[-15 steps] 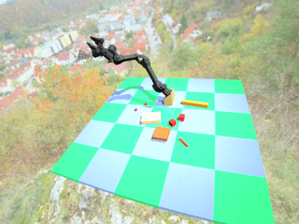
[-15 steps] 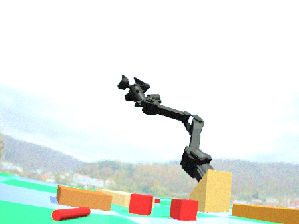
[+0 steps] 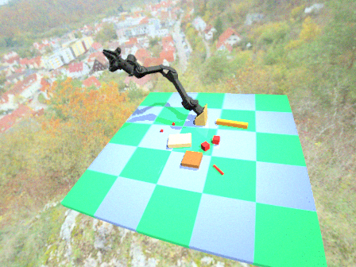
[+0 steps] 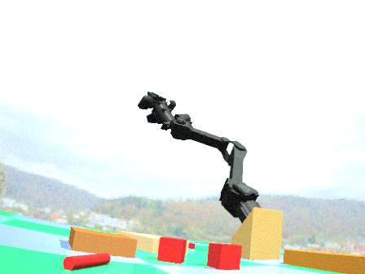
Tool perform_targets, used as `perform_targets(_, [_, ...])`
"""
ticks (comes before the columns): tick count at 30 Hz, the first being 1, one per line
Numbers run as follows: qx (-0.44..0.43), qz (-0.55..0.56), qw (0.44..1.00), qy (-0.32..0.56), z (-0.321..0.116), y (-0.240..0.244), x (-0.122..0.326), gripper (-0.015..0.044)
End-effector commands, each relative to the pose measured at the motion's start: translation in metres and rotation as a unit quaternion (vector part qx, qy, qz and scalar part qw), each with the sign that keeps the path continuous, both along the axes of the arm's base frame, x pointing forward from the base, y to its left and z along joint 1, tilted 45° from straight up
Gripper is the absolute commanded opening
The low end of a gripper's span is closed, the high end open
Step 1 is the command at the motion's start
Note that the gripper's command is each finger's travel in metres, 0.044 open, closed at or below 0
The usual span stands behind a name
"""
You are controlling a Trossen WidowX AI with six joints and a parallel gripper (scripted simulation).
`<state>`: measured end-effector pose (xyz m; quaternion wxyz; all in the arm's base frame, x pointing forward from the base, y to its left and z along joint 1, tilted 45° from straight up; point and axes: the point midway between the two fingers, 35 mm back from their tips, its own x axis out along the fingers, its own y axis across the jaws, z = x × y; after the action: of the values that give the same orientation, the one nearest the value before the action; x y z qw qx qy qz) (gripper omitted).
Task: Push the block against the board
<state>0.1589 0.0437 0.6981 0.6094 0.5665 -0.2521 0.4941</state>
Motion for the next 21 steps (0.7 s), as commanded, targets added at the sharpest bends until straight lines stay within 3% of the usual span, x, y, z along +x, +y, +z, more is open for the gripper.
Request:
perform_targets(1, [-0.002,0.006,1.000,0.025,-0.008,0.004,0.018,0.0000])
perform_targets(21, [-0.043,-0.069,0.987,0.135,-0.057,0.021,0.118,0.0000])
